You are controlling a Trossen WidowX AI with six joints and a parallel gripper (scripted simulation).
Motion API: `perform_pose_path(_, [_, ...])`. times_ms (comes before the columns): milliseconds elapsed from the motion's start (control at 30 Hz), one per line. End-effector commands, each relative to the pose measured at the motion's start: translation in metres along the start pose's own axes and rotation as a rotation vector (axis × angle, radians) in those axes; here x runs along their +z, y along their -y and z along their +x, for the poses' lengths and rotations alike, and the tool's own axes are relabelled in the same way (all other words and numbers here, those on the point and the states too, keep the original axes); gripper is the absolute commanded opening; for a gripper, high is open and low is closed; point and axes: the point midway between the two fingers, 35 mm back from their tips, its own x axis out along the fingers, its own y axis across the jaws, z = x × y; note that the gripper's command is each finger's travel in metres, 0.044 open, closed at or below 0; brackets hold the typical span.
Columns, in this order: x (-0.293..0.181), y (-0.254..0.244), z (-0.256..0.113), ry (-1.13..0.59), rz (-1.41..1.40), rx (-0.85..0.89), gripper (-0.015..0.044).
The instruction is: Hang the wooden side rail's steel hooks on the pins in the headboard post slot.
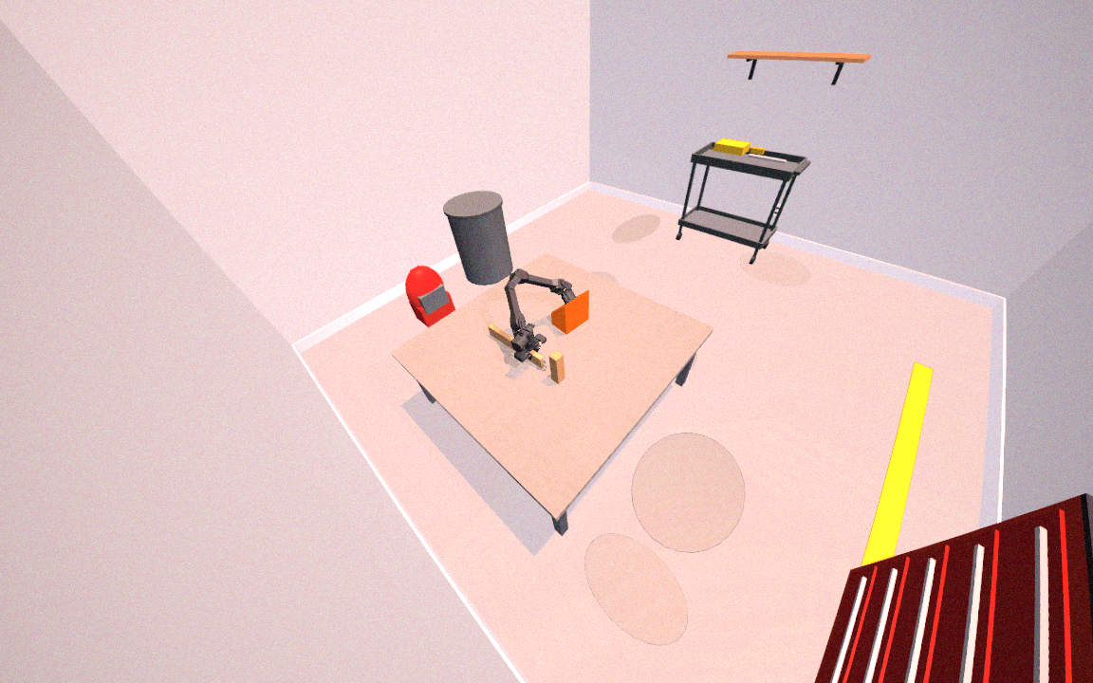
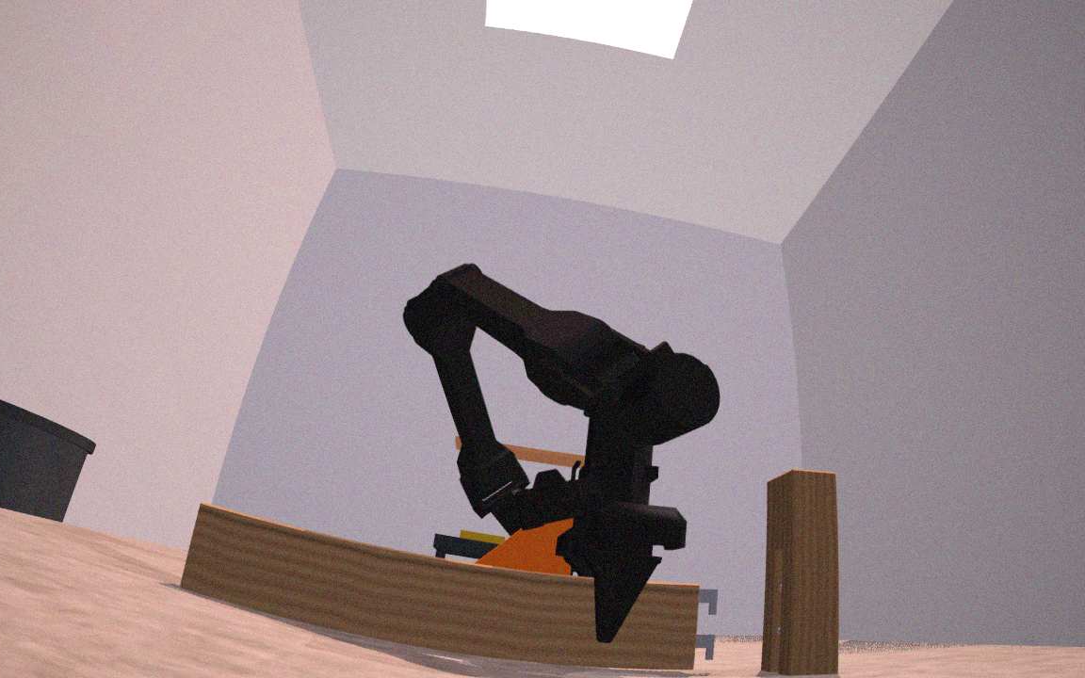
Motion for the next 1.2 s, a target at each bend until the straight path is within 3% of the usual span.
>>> perform_pose_path(0, [-0.0012,-0.0021,-0.0064,-0.001,0.005,0.013,0.0000])
perform_pose_path(1167, [-0.0012,-0.0020,-0.0123,-0.001,0.005,0.013,0.0000])
